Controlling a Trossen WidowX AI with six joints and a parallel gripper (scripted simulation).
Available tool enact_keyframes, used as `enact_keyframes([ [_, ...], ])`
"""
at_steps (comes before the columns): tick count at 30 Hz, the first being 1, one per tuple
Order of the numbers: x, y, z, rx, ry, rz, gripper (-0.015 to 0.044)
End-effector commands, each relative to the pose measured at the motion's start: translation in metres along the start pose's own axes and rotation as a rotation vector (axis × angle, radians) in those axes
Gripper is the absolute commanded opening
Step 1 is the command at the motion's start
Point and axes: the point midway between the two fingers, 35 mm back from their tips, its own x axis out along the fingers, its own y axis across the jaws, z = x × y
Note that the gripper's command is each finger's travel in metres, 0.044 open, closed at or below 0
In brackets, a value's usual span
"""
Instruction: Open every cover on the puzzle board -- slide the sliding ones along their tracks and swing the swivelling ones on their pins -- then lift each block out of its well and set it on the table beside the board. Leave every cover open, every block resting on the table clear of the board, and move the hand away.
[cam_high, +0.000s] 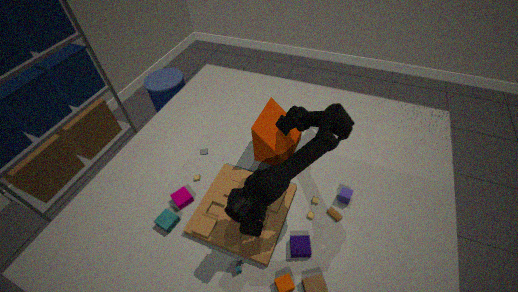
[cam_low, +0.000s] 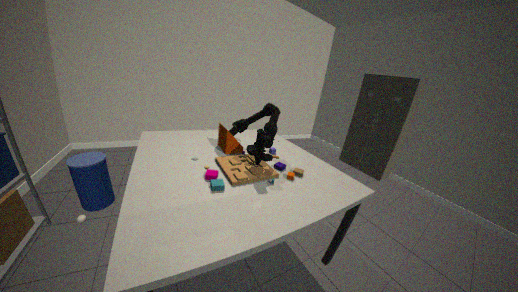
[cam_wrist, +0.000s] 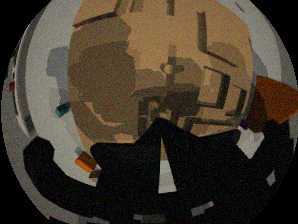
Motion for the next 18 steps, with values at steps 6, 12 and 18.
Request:
enact_keyframes([
  [6,-0.029,0.001,0.000,0.001,-0.001,0.002,0.0144],
  [12,-0.058,0.000,-0.001,0.002,0.000,0.003,0.0144],
  [18,-0.051,0.000,-0.001,0.002,0.000,0.003,0.0144],
])
